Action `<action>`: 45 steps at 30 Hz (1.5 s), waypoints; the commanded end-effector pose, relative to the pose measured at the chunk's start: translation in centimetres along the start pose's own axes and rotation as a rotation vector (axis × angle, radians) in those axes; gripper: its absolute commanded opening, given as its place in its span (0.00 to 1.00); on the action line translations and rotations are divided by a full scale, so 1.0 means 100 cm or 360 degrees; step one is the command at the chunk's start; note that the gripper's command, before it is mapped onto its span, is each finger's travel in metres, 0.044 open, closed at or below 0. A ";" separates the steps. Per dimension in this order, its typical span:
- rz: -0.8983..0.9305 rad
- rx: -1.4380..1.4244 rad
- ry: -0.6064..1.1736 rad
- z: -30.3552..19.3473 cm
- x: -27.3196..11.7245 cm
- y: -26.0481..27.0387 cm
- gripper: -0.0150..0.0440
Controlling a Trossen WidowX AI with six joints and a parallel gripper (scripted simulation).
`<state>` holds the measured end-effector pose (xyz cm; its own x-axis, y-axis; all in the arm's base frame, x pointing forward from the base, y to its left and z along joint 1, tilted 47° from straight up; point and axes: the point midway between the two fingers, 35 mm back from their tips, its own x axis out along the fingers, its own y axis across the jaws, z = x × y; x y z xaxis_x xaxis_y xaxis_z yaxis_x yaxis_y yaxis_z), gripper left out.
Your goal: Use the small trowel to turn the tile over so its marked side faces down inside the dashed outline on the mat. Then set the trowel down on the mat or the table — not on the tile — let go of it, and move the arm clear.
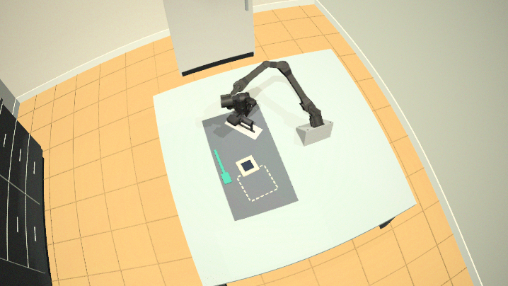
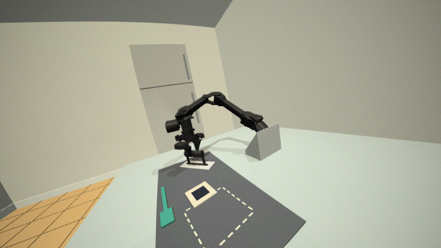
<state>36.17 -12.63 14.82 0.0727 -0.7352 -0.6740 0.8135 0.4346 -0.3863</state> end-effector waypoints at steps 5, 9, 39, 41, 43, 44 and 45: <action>0.0000 0.0007 -0.0002 0.000 0.000 0.000 0.71; 0.0001 0.0007 -0.0001 0.000 -0.002 0.000 0.71; 0.0002 -0.0966 0.0001 0.000 -0.045 0.001 0.71; 0.0002 -0.1077 0.0001 0.000 -0.045 0.001 0.71; 0.0002 -0.1189 0.0001 0.000 -0.045 0.001 0.71; 0.0002 -0.1244 0.0001 0.000 -0.045 0.001 0.71; 0.0002 -0.1300 0.0001 0.000 -0.045 0.001 0.71</action>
<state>35.85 -9.25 17.66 0.0713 -0.7308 -0.6789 0.2655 0.6699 -0.6933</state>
